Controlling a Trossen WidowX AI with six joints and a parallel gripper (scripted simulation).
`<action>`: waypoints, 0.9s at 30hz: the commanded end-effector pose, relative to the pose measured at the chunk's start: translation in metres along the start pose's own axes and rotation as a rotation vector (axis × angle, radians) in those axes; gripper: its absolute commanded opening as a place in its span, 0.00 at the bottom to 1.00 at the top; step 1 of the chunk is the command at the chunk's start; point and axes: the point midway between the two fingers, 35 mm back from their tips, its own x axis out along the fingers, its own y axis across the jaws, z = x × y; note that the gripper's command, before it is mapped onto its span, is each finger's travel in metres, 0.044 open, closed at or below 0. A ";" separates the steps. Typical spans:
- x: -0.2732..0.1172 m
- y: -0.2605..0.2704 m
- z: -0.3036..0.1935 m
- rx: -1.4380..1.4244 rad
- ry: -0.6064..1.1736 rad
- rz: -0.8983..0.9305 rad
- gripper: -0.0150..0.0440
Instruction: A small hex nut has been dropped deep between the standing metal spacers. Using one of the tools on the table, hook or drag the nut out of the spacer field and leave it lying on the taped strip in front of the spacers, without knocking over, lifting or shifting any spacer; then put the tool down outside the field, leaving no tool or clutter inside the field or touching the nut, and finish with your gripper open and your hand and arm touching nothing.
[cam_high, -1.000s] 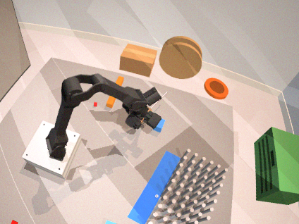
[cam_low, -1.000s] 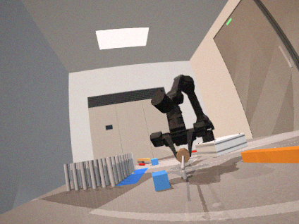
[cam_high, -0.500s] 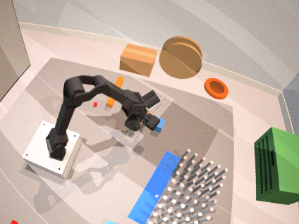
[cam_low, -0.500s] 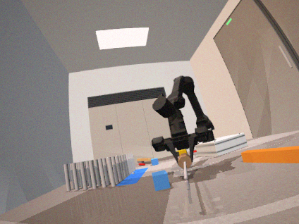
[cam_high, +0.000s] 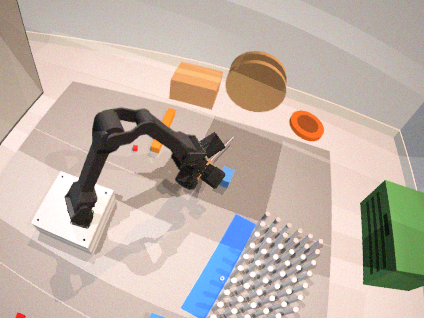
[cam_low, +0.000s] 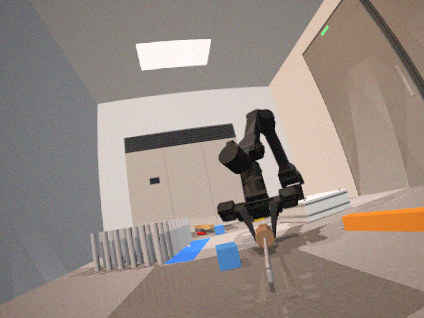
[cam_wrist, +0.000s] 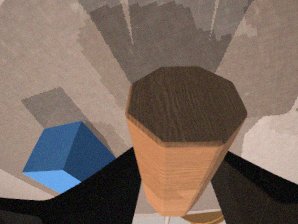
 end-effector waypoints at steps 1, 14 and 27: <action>0.002 -0.001 0.002 0.005 0.004 -0.002 0.25; 0.011 -0.002 0.010 0.000 0.000 0.000 0.30; 0.011 -0.002 0.010 0.000 0.000 0.000 0.88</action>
